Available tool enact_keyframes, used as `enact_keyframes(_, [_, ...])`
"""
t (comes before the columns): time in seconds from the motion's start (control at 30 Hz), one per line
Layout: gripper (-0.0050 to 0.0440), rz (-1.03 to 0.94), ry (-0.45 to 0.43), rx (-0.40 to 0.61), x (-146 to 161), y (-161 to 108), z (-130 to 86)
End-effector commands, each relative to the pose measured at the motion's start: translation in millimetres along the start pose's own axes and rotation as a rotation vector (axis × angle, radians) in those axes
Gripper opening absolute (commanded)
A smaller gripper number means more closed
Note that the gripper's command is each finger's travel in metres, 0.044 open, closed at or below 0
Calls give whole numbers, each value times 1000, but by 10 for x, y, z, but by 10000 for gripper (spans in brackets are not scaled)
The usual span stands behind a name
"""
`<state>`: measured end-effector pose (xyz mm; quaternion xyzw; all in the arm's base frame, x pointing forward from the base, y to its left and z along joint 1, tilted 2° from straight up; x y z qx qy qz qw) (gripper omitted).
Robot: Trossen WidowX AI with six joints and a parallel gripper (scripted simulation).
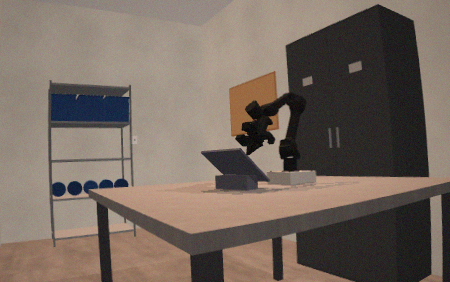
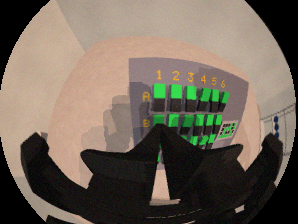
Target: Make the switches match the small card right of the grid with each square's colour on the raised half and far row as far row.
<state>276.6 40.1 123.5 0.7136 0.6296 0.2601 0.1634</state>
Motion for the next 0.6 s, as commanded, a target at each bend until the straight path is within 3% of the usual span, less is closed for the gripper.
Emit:
enact_keyframes(0.0, [0, 2, -4, 7, -7, -19, 65])
enact_keyframes(0.57, [0, 2, -4, 7, -7, -17, 155])
Point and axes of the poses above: the point midway between the two fingers, 35 mm back from their tips, its own z axis out along the fingers, its own x axis across the jaws, y = z × x, the point moved 2 cm from there along -z, back along the fingers, and after that the axes turned 15 degrees about z, right-handed, at the moved point
